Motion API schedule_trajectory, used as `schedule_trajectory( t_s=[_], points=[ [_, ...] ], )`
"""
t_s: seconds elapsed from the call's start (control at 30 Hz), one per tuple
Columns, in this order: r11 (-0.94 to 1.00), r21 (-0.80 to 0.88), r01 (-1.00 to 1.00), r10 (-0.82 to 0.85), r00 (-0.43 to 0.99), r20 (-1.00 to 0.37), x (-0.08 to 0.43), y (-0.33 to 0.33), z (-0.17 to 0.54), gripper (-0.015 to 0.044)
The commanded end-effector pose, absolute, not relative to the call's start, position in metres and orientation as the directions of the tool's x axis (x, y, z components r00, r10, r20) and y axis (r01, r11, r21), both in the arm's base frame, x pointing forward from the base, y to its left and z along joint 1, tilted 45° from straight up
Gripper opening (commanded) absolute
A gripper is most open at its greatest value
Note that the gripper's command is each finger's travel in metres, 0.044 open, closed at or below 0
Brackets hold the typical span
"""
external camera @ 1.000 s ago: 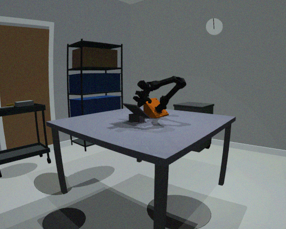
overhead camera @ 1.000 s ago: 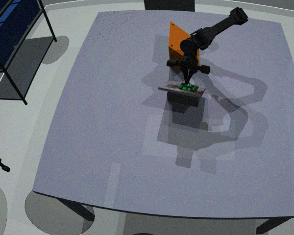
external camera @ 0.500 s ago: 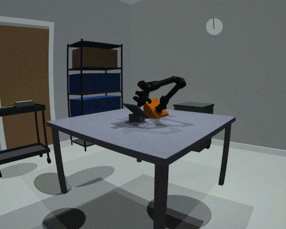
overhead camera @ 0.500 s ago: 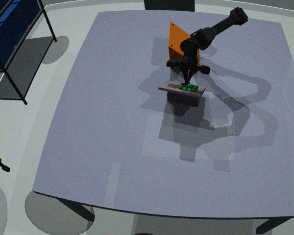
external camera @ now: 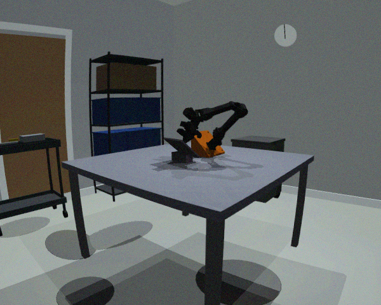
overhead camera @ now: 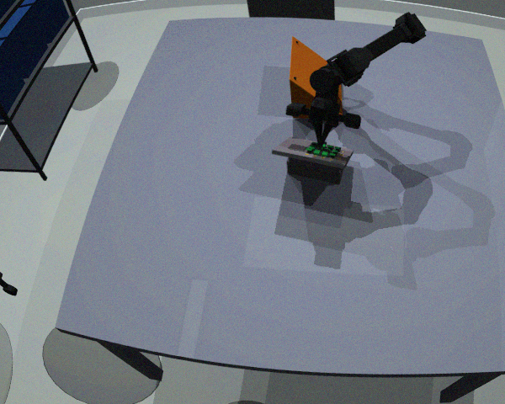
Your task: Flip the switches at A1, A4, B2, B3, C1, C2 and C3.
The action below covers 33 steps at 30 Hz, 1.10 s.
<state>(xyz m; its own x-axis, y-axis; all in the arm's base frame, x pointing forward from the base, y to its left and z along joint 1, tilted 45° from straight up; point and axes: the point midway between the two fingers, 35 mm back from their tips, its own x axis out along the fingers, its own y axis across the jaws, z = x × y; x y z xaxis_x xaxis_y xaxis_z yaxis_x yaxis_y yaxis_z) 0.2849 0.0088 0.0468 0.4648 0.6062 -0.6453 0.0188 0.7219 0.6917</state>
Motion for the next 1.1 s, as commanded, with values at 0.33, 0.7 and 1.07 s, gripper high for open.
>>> schedule_trajectory(
  t_s=[0.33,0.7,1.07],
  points=[
    [0.721,0.693,0.027,0.605,0.463,-0.648,0.285,0.01,0.045,0.0],
    [0.722,0.692,0.03,0.595,0.483,-0.642,0.253,-0.029,0.085,0.0],
    [0.72,0.693,0.031,0.597,0.482,-0.642,0.22,0.014,0.1,0.0]
  ],
)
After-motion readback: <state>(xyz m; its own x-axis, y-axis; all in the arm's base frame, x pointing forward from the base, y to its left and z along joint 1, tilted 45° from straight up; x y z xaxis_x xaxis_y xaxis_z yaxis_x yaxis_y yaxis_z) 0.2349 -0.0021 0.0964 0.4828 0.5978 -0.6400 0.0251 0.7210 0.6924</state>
